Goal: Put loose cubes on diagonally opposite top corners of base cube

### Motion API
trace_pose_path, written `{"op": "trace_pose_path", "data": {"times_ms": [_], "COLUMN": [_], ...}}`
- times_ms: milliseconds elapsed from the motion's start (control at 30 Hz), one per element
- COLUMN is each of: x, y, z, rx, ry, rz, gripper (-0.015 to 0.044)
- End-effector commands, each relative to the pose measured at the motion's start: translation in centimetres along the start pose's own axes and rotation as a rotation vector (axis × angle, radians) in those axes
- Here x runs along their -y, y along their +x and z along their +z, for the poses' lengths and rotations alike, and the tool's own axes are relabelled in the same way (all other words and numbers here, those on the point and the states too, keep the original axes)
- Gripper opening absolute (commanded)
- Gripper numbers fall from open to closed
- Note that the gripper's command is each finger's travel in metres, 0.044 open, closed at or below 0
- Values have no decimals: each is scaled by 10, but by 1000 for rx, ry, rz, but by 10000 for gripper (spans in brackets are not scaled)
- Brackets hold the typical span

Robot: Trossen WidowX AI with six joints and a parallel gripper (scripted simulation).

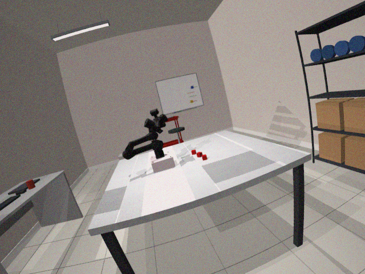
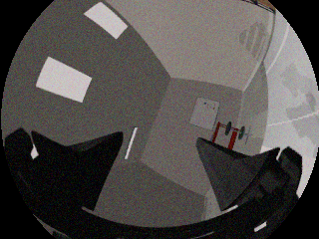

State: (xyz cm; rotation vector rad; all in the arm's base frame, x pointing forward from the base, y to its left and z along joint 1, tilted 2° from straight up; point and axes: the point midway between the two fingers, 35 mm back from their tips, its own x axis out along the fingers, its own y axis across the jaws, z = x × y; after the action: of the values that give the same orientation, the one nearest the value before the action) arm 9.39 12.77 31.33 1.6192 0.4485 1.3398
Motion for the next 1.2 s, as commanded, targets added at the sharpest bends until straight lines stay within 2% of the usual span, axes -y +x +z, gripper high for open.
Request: {"op": "trace_pose_path", "data": {"times_ms": [0,133,167,633,1167], "x": [0,5,7,50,112], "y": [1,9,12,16,-36], "z": [1,25,32,131,216], "rx": [5,107,137,522,812], "ry": [1,9,11,25,50], "rz": [-3,-71,-93,-463,-1021], "gripper": [374,269,265,265,265]}}
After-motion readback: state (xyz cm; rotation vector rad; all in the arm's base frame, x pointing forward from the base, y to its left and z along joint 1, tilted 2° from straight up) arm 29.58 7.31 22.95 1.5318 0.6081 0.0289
